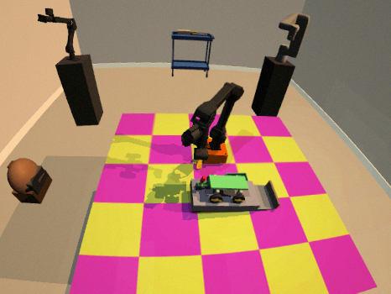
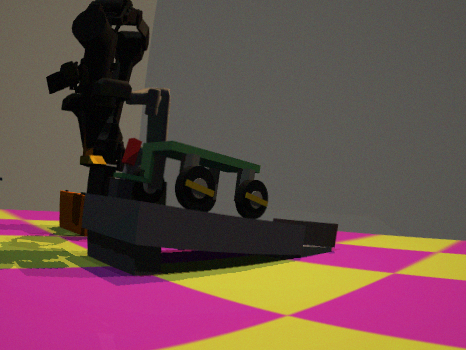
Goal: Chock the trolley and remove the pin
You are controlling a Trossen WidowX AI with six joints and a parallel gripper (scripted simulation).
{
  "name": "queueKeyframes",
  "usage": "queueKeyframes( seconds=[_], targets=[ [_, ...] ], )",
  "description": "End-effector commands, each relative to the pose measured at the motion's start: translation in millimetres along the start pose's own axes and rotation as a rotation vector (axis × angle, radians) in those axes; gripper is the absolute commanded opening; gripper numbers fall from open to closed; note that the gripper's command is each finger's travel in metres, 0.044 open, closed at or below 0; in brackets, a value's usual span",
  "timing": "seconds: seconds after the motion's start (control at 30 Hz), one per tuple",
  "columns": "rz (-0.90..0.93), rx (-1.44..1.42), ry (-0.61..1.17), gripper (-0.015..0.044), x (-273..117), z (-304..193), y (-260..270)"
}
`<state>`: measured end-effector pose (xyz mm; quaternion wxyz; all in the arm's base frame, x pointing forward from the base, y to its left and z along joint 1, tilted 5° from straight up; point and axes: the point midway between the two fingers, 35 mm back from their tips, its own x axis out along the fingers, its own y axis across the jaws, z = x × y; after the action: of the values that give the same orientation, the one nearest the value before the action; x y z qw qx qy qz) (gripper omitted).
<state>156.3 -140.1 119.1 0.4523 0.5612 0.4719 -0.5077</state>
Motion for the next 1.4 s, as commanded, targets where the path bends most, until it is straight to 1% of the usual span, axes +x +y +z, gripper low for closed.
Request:
queueKeyframes(
  seconds=[0.0, 0.2, 0.3, 1.37],
  targets=[
    [0.005, -0.004, -0.003, 0.0000, -12.1, 2.1, 2.1],
    [0.005, -0.004, -0.003, 0.0000, -13.9, 2.3, 2.3],
    [0.005, -0.050, -0.003, 0.0000, -13.9, 2.3, 2.3],
    [0.002, -1.152, -0.007, 0.0000, -14.0, 2.2, 2.4]
  ],
)
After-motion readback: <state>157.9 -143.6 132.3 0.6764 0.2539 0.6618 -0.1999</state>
